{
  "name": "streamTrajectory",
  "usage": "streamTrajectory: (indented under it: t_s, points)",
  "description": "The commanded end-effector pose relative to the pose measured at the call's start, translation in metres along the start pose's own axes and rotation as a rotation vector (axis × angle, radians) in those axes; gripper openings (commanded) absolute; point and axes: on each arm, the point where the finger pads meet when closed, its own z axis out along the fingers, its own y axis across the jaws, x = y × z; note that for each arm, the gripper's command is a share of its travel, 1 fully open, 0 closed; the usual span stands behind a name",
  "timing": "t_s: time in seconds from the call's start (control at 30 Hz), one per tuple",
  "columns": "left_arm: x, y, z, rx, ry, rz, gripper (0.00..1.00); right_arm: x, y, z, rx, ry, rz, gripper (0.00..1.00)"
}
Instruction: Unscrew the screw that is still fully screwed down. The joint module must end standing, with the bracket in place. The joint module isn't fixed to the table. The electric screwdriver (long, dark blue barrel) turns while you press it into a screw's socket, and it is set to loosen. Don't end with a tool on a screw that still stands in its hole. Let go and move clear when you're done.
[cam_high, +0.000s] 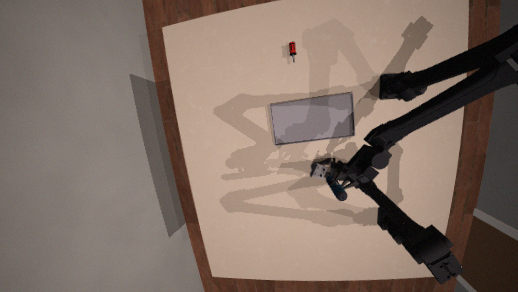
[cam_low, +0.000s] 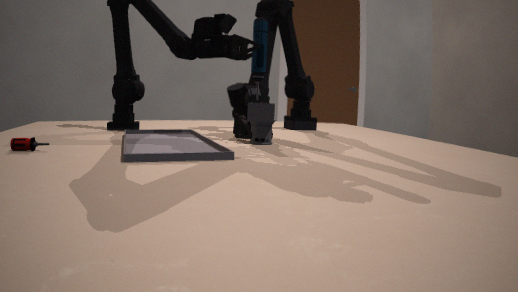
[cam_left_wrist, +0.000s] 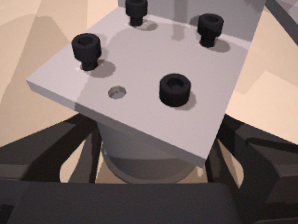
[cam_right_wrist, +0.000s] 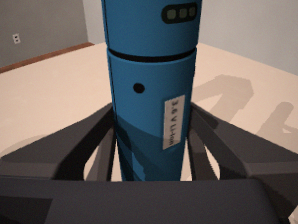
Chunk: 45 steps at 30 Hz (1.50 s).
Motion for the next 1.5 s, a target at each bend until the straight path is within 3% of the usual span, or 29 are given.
streamTrajectory:
  t_s: [0.0, 0.17, 0.27, 0.37, 0.6, 0.77, 0.83, 1.47]
  points:
    - [0.011, -0.003, -0.004, 0.011, 0.001, 0.012, 0.59, -0.009, -0.001, 0.003, 0.003, -0.046, -0.011, 0.42]
    - [0.011, -0.003, -0.004, 0.011, 0.001, 0.012, 0.59, -0.022, -0.001, 0.005, 0.004, -0.078, -0.011, 0.42]
    - [0.011, -0.003, -0.004, 0.011, 0.001, 0.012, 0.59, 0.001, -0.001, 0.001, 0.003, -0.04, -0.011, 0.42]
    - [0.011, -0.003, -0.004, 0.011, 0.001, 0.012, 0.59, -0.025, -0.001, 0.002, 0.004, -0.09, -0.011, 0.42]
    - [0.011, -0.003, -0.004, 0.011, 0.001, 0.012, 0.59, 0.001, -0.001, 0.003, 0.003, -0.045, -0.011, 0.42]
    - [0.011, -0.003, -0.004, 0.011, 0.001, 0.012, 0.59, -0.012, -0.001, 0.003, 0.004, -0.077, -0.011, 0.42]
    - [0.011, -0.003, -0.004, 0.011, 0.001, 0.012, 0.59, -0.004, -0.001, 0.005, 0.003, -0.063, -0.011, 0.42]
    - [0.011, -0.003, -0.004, 0.011, 0.001, 0.012, 0.59, -0.015, -0.001, 0.003, 0.004, -0.083, -0.011, 0.42]
